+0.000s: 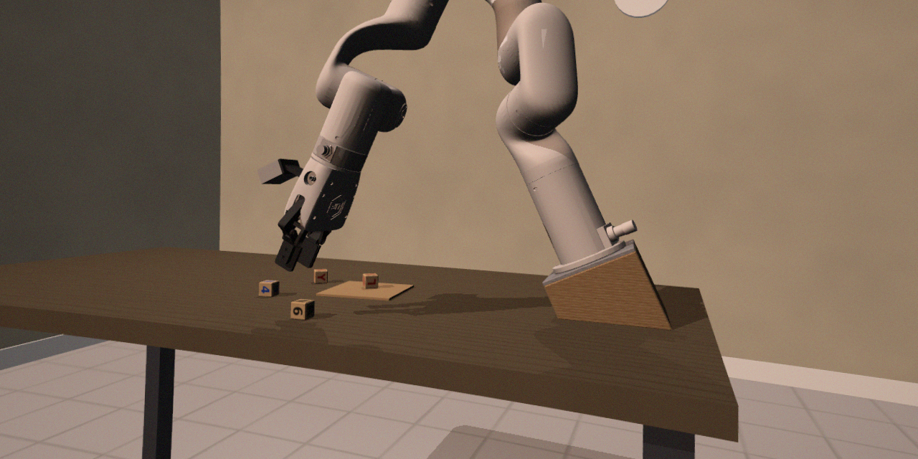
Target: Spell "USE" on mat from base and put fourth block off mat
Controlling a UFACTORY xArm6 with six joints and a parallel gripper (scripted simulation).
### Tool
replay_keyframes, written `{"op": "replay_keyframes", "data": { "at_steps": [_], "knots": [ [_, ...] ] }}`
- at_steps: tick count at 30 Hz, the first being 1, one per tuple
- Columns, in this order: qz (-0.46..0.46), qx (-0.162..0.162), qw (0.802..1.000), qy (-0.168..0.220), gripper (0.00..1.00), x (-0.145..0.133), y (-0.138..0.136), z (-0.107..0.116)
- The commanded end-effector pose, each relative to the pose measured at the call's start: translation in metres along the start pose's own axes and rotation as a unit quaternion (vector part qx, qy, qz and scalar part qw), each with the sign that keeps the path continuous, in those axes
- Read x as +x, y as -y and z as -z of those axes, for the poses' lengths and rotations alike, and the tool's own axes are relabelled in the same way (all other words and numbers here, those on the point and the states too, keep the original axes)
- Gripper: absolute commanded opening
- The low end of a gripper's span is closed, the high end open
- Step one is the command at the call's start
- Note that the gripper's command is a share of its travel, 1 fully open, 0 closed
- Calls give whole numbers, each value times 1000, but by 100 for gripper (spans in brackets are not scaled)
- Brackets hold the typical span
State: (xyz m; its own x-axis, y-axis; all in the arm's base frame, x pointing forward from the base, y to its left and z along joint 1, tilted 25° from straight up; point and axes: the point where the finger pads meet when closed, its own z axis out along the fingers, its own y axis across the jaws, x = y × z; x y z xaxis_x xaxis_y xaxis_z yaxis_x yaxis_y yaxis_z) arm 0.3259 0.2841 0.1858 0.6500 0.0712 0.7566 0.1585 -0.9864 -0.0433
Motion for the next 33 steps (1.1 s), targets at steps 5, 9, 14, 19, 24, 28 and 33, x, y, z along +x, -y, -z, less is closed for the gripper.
{"op": "replay_keyframes", "data": {
  "at_steps": [5, 9, 14, 19, 24, 28, 33],
  "knots": [
    [4, -15, 995, 96, 42, 5, -1, 5],
    [4, -13, 992, 125, 42, 6, -1, 7],
    [3, -14, 989, 149, 42, 8, -1, 8],
    [3, -14, 981, 193, 42, 10, -1, 10],
    [3, -11, 978, 208, 42, 9, 0, 12],
    [3, -11, 978, 209, 42, 9, 0, 12],
    [3, -11, 978, 209, 100, 9, 0, 12]
  ]
}}
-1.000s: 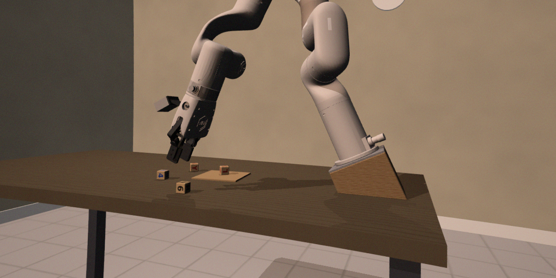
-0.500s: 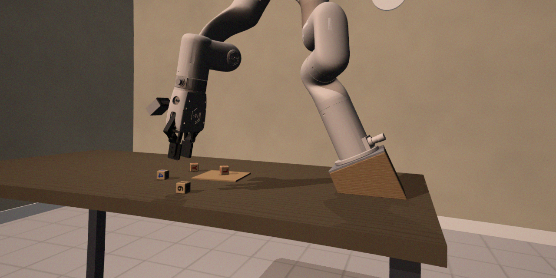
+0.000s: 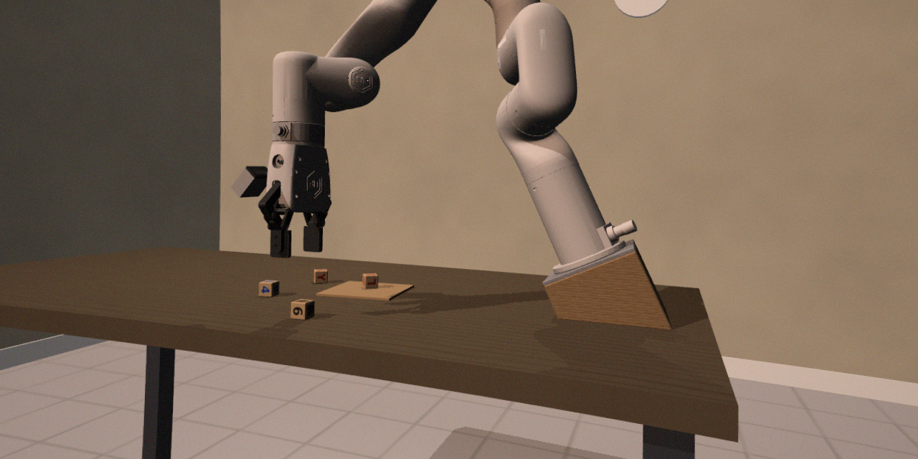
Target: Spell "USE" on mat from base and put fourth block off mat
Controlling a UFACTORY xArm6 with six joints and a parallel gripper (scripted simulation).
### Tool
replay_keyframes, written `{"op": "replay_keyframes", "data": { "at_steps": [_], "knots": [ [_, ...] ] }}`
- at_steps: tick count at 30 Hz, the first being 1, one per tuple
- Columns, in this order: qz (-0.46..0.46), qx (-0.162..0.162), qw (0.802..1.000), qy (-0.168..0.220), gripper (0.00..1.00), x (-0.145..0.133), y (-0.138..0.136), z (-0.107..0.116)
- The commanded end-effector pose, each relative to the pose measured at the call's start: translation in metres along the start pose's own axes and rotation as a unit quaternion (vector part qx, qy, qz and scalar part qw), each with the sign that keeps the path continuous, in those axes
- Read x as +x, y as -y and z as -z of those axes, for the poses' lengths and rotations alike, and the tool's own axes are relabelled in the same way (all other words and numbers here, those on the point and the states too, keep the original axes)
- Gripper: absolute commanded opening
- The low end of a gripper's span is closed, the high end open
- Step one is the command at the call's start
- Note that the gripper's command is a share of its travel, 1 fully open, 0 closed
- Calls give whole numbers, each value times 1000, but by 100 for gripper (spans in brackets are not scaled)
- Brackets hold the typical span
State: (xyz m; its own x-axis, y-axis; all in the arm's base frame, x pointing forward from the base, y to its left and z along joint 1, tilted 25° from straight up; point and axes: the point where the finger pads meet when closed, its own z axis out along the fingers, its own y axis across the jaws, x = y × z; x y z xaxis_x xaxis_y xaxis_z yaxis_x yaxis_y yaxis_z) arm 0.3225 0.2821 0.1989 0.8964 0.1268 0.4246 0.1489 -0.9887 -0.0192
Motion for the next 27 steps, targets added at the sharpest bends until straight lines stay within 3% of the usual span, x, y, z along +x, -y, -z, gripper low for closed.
{"op": "replay_keyframes", "data": {
  "at_steps": [1, 15, 16, 27],
  "knots": [
    [0, 1, 1000, 0, 100, 1, 1, 1],
    [-4, 2, 1000, 1, 100, -15, -2, -5],
    [-4, 2, 1000, 1, 63, -15, -2, -5],
    [-4, 2, 1000, 1, 63, -15, -2, -5]
  ]
}}
